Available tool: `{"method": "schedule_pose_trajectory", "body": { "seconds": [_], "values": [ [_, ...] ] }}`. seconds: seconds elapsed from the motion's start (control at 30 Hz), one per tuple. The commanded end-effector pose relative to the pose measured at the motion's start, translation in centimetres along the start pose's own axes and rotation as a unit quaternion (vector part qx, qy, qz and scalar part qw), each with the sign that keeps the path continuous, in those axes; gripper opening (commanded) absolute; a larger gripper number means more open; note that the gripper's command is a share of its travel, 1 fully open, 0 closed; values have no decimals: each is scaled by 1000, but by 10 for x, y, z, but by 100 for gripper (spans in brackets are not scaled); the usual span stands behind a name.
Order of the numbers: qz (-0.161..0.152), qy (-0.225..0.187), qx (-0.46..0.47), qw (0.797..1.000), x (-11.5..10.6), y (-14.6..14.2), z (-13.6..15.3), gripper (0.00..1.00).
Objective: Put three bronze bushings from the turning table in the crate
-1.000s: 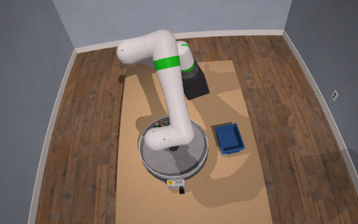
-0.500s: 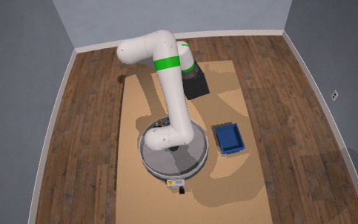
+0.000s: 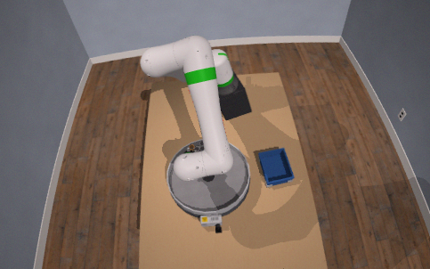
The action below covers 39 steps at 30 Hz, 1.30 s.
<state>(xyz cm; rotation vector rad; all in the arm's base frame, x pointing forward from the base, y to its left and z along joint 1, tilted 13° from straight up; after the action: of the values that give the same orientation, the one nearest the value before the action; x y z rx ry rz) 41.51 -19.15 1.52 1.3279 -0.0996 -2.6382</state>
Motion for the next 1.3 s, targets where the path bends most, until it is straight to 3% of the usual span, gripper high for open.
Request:
{"method": "schedule_pose_trajectory", "body": {
  "seconds": [0.0, 0.03, 0.07, 1.27],
  "values": [
    [0, 0, 0, 1000, 0, 0, 0, 7],
    [0, 0, 0, 1000, 0, 0, 0, 7],
    [0, 0, 0, 1000, 0, 0, 0, 0],
    [0, 0, 0, 1000, 0, 0, 0, 0]
  ]
}}
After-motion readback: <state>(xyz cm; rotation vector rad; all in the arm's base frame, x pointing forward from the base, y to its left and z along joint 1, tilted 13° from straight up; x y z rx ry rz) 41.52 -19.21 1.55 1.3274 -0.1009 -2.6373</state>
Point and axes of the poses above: the point where the finger pads meet when closed, its own x axis out along the fingers, its own y axis across the jaws, z = x × y, the point moved 6 cm from there along -x, back along the fingers, and after that the axes turned 8 degrees about -x, right-handed, at the moved point
